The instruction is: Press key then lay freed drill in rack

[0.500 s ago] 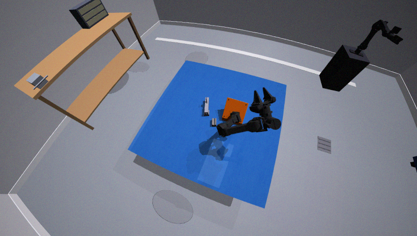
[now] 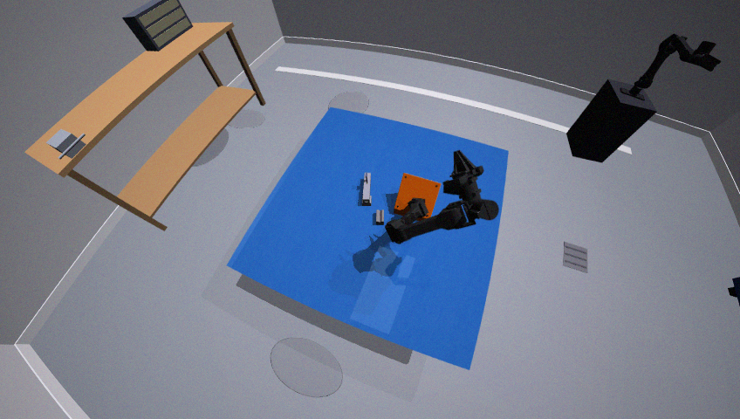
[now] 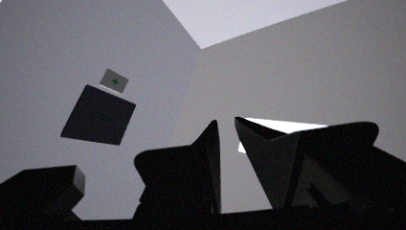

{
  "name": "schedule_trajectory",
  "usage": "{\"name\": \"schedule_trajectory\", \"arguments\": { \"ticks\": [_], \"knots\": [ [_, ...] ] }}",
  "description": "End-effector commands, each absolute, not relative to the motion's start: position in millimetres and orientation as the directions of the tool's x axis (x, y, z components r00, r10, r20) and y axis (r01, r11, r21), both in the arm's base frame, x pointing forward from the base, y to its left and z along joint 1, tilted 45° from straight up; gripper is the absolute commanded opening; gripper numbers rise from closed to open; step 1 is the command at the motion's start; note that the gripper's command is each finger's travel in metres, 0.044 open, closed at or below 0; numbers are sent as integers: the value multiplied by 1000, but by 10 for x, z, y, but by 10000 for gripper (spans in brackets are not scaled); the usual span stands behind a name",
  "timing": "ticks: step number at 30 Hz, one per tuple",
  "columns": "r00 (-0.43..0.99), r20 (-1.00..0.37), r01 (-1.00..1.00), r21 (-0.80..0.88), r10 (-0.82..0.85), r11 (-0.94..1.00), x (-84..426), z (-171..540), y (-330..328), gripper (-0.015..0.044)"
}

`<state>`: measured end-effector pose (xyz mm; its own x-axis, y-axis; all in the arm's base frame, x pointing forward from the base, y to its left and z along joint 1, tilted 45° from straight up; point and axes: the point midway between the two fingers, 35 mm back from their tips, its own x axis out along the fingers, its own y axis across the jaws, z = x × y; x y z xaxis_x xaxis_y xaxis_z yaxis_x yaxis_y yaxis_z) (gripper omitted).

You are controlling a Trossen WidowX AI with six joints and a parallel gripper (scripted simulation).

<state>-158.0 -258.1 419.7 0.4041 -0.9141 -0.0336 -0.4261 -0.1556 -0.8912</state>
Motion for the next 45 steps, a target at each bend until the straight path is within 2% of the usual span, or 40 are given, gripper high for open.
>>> {"name": "schedule_trajectory", "arguments": {
  "ticks": [1, 3, 6, 14, 22, 26, 34, 37, 42, 45],
  "knots": [
    [480, -80, -231, -972, -874, -37, -1449, 3900, -2959, 0],
    [529, -112, -135, -990, -841, 47, -1315, 3726, -3166, 0],
    [564, -134, -157, -986, -815, 53, -1111, 3621, -3318, 0],
    [695, -265, 36, -916, -669, 400, -452, 3033, -3779, 0],
    [809, -448, 44, -602, -382, 798, 611, 2235, -3951, 0],
    [829, -510, -42, -468, -231, 883, 1110, 1916, -3850, 0],
    [782, -620, -180, -144, 53, 973, 1867, 1341, -3476, 0],
    [720, -673, -207, 28, 172, 978, 2128, 1072, -3244, 0],
    [636, -710, -236, 194, 302, 952, 2379, 818, -2949, 0],
    [521, -730, -261, 358, 443, 897, 2610, 573, -2573, 0]
  ]
}}
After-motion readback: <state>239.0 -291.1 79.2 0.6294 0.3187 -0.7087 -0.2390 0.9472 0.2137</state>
